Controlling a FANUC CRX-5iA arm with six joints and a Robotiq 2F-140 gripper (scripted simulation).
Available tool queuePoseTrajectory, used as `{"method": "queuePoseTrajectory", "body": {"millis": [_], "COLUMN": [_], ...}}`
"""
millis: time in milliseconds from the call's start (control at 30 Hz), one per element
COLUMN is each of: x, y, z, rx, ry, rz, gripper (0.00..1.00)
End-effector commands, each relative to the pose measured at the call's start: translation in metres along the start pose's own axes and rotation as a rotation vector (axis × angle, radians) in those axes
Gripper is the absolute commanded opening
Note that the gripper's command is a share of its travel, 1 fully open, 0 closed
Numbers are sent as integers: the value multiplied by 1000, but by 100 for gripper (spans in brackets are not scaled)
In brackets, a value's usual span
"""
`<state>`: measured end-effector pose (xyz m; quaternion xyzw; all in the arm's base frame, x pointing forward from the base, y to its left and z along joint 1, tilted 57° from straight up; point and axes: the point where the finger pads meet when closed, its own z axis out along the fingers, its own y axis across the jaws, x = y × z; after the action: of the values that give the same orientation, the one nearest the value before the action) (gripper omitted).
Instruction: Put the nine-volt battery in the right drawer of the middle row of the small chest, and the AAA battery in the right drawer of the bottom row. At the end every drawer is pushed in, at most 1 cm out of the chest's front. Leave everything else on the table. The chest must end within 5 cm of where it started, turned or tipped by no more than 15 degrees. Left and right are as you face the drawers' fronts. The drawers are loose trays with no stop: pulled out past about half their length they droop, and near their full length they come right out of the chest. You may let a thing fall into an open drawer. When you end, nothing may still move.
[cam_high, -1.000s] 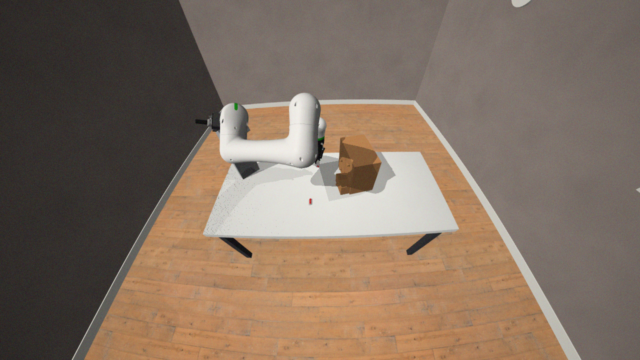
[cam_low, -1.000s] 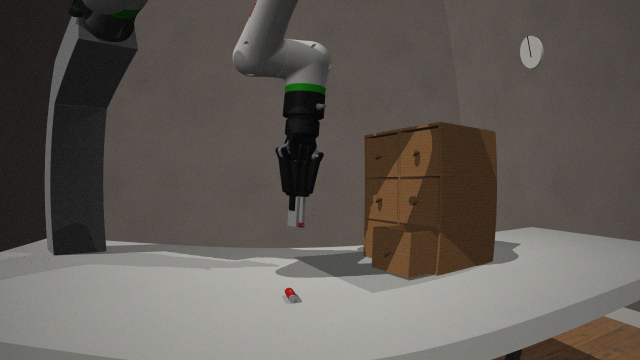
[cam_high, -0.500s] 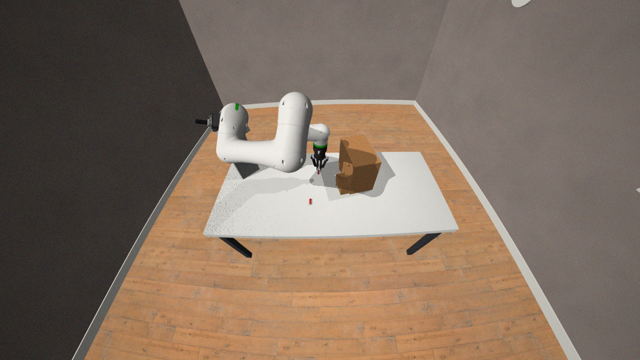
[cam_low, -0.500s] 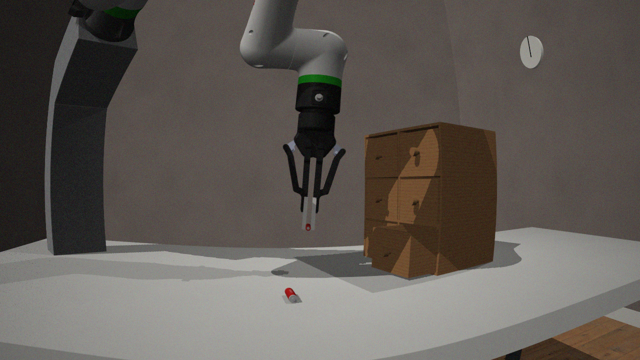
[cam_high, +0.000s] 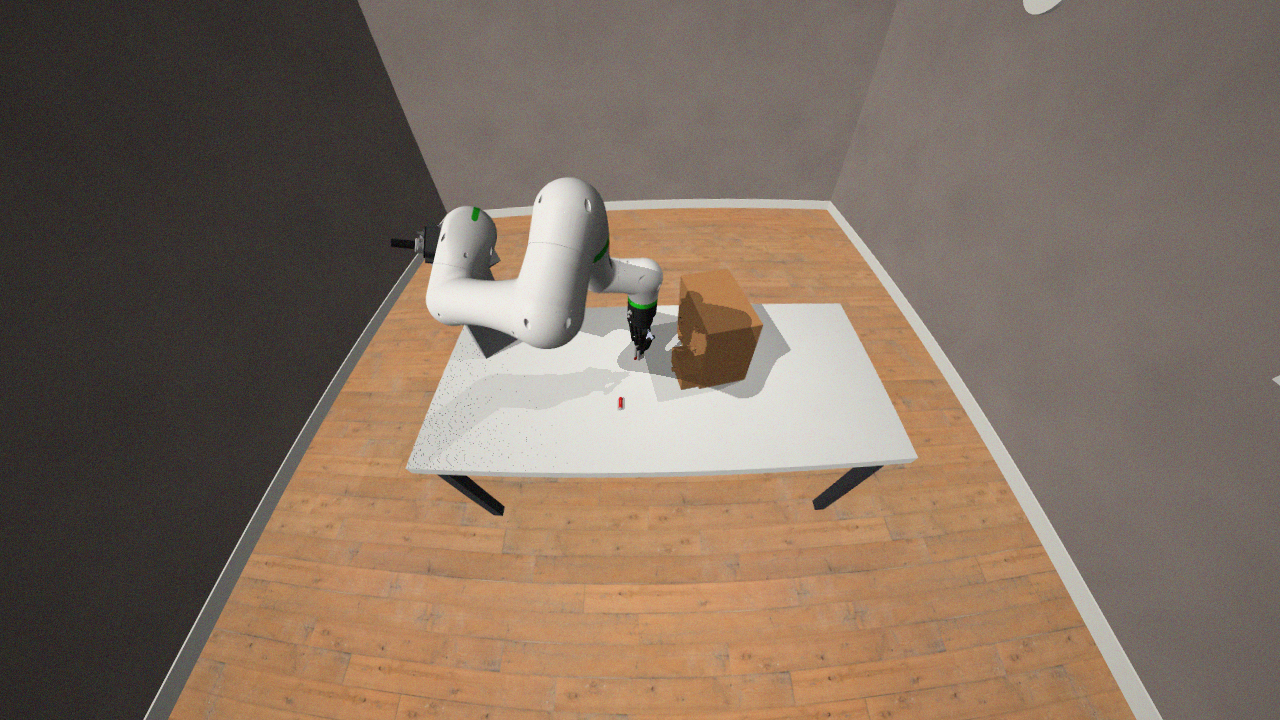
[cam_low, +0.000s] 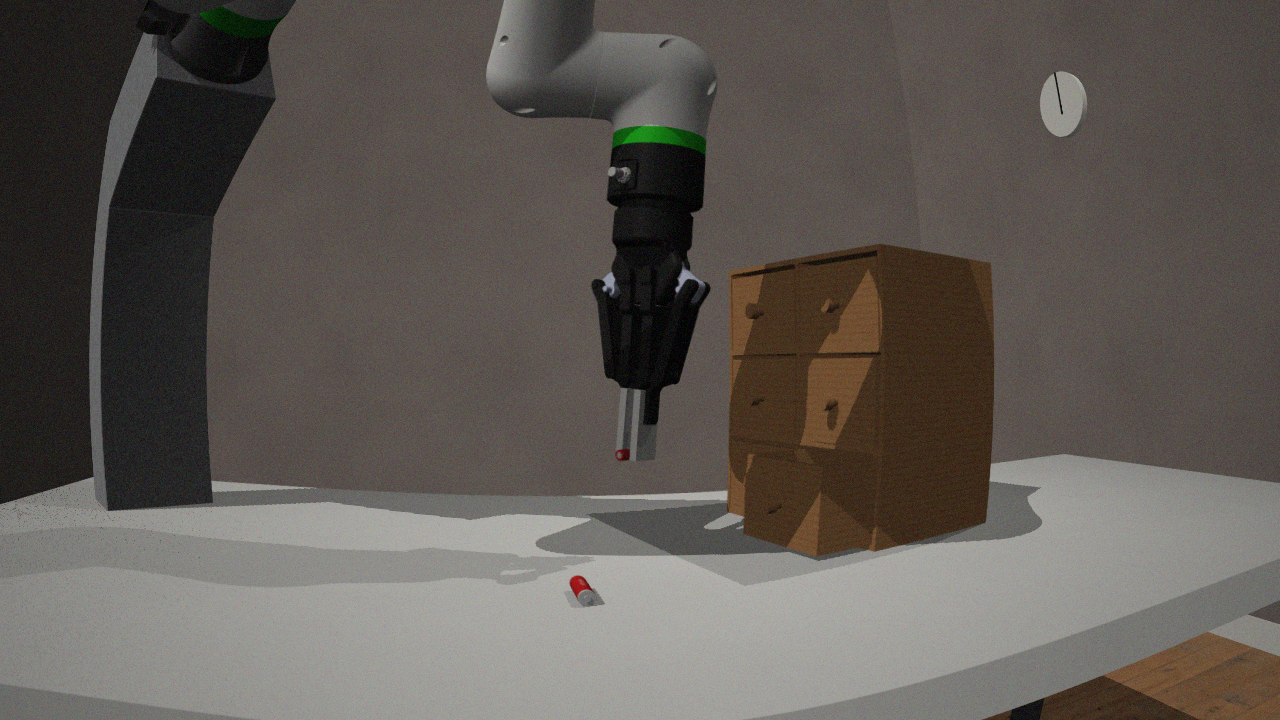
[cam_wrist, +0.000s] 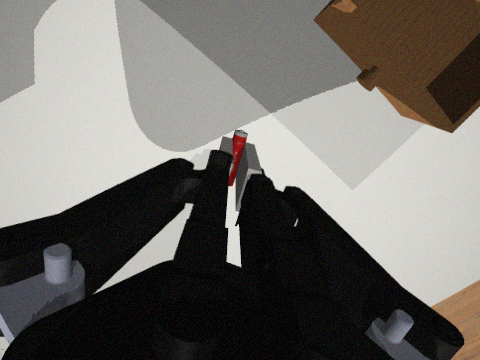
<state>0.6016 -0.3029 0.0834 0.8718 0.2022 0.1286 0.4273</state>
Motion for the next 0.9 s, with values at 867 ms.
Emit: {"method": "queuePoseTrajectory", "body": {"millis": [867], "x": [-16], "y": [17], "z": [-25], "rx": [-58], "ry": [54], "rz": [441], "gripper": [3]}}
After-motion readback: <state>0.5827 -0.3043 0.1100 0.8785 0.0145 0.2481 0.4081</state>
